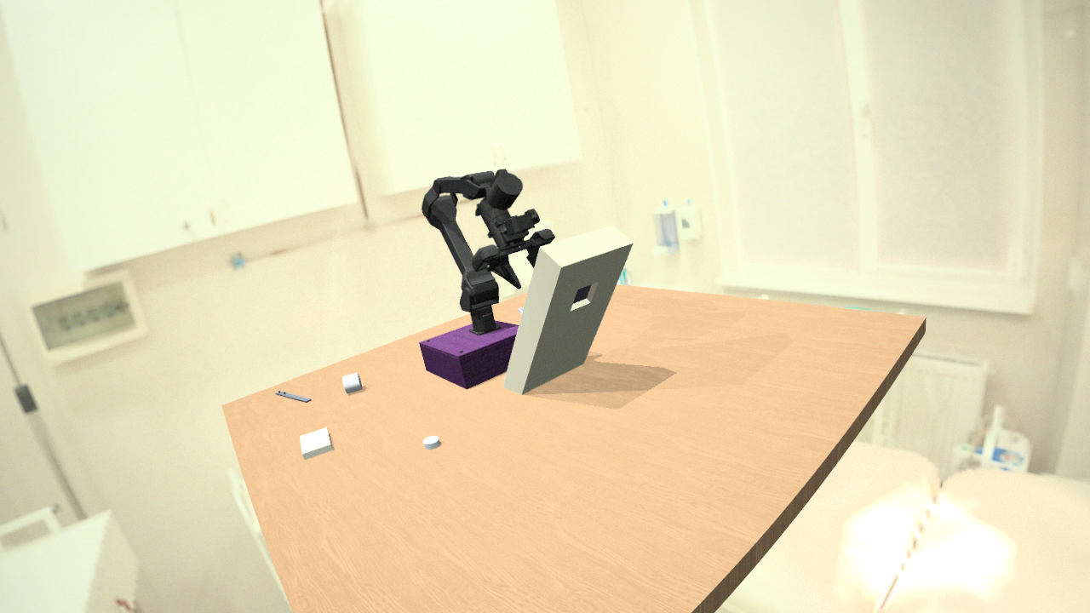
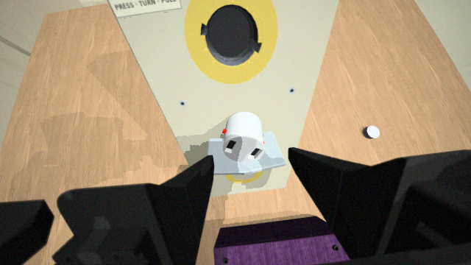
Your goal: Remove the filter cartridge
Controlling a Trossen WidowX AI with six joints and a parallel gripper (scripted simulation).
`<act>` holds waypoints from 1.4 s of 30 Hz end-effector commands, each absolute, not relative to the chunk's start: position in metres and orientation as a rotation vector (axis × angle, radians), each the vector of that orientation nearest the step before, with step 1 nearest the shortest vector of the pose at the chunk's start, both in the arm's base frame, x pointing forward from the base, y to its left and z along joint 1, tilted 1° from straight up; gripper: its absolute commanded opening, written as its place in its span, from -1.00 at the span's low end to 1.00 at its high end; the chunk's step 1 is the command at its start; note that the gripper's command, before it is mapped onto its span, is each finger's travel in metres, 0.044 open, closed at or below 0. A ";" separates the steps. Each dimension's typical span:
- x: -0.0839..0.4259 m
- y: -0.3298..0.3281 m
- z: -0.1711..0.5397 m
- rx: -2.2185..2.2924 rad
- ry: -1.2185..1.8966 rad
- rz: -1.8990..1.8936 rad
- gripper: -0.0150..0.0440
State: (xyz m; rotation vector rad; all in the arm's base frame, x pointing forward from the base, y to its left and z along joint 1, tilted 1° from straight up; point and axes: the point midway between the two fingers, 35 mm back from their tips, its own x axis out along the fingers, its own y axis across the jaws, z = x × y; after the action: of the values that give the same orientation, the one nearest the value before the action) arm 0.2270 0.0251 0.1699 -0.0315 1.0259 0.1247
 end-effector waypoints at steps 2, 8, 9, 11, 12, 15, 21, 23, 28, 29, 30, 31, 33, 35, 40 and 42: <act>0.227 0.025 0.162 -0.056 1.046 0.138 0.54; 0.232 0.026 0.154 -0.056 1.045 0.138 0.54; 0.233 0.026 0.152 -0.056 1.045 0.138 0.54; 0.235 0.026 0.150 -0.056 1.045 0.138 0.54; 0.236 0.027 0.148 -0.056 1.045 0.138 0.54; 0.238 0.027 0.144 -0.056 1.045 0.138 0.54; 0.243 0.028 0.136 -0.056 1.045 0.138 0.54; 0.244 0.028 0.133 -0.056 1.045 0.138 0.54; 0.248 0.029 0.126 -0.056 1.044 0.138 0.54; 0.248 0.029 0.124 -0.056 1.044 0.138 0.54; 0.249 0.029 0.123 -0.056 1.044 0.138 0.54; 0.249 0.029 0.122 -0.056 1.044 0.138 0.54; 0.249 0.029 0.122 -0.056 1.044 0.138 0.54; 0.249 0.029 0.122 -0.056 1.044 0.138 0.54; 0.249 0.030 0.126 -0.056 1.035 0.144 0.45; 0.249 0.030 0.126 -0.056 1.035 0.144 0.41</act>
State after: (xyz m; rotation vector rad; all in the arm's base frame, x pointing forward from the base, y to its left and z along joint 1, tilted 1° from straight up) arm 0.2492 0.0298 0.1253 -0.0556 1.0360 0.1441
